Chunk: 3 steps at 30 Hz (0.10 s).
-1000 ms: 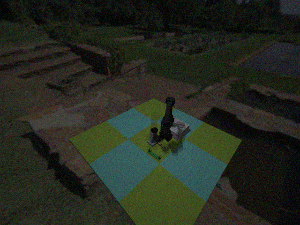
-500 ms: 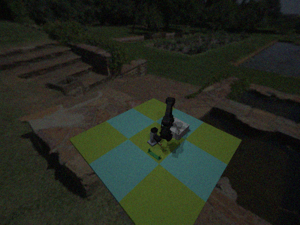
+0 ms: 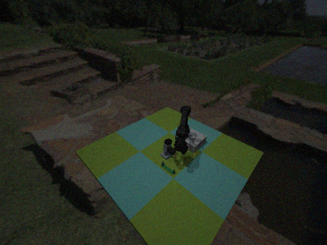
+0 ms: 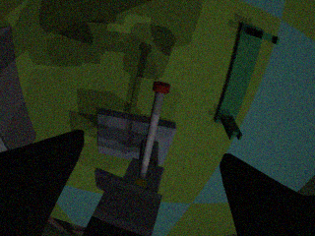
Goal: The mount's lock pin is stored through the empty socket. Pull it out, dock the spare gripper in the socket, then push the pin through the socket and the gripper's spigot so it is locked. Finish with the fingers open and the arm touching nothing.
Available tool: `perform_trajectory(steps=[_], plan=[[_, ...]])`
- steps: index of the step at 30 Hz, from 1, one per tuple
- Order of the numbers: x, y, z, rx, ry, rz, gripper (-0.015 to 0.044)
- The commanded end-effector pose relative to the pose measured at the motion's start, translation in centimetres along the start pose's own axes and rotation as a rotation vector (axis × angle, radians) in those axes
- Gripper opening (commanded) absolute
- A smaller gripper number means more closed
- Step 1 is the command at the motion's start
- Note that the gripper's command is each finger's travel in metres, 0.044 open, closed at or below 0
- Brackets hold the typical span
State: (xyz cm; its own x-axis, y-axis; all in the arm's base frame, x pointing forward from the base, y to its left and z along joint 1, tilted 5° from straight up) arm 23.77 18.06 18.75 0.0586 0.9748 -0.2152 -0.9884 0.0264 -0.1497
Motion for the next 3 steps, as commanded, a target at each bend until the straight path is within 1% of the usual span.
perform_trajectory(steps=[1,3], plan=[[0.01,0.00,-0.03,0.000,-0.001,0.004,0.0440],[0.01,0.00,-0.03,0.000,-0.001,0.004,0.0440]])
Point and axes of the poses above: the point midway between the two fingers, 35 mm back from their tips, its own z axis back along the fingers, its own y axis across the jaws, x = y × z, the point moved 9 cm from there along z, back along the fingers, and after that the axes turned 10 degrees about -z, right-handed, at the moved point
